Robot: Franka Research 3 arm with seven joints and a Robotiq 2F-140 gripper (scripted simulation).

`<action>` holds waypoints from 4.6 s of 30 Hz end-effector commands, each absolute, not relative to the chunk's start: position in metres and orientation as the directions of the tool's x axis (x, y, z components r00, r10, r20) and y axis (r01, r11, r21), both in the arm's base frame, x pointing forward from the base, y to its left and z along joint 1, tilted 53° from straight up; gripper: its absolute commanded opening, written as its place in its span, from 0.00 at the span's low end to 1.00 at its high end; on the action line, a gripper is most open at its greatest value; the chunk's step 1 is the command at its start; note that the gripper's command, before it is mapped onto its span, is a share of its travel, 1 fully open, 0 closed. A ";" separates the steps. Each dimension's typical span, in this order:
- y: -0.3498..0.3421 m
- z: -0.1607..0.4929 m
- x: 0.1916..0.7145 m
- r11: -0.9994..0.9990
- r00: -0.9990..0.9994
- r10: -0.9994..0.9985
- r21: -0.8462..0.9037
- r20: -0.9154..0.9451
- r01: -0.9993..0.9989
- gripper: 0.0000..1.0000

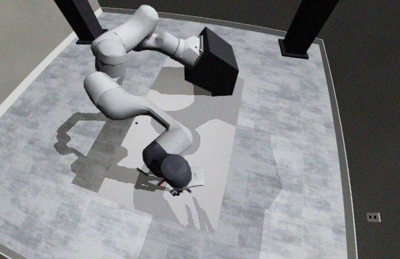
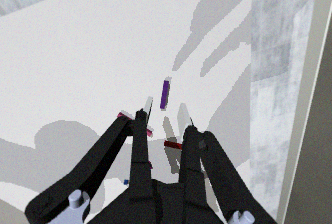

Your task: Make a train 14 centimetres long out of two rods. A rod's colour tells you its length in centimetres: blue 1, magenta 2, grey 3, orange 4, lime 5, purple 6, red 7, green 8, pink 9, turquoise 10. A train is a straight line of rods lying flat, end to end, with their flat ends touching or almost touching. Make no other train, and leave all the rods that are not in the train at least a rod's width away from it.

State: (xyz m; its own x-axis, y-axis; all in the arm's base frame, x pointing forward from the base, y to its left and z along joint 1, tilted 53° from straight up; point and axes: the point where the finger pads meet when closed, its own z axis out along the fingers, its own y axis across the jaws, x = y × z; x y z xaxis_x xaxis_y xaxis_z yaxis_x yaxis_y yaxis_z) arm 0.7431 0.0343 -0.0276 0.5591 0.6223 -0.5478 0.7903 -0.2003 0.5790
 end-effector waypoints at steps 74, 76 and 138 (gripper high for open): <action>-0.003 -0.057 0.752 -0.177 0.523 0.624 0.547 -0.580 0.818 0.23; -0.004 -0.058 0.753 -0.177 0.523 0.624 0.547 -0.580 0.818 0.23; -0.006 -0.059 0.754 -0.177 0.523 0.624 0.547 -0.580 0.818 0.23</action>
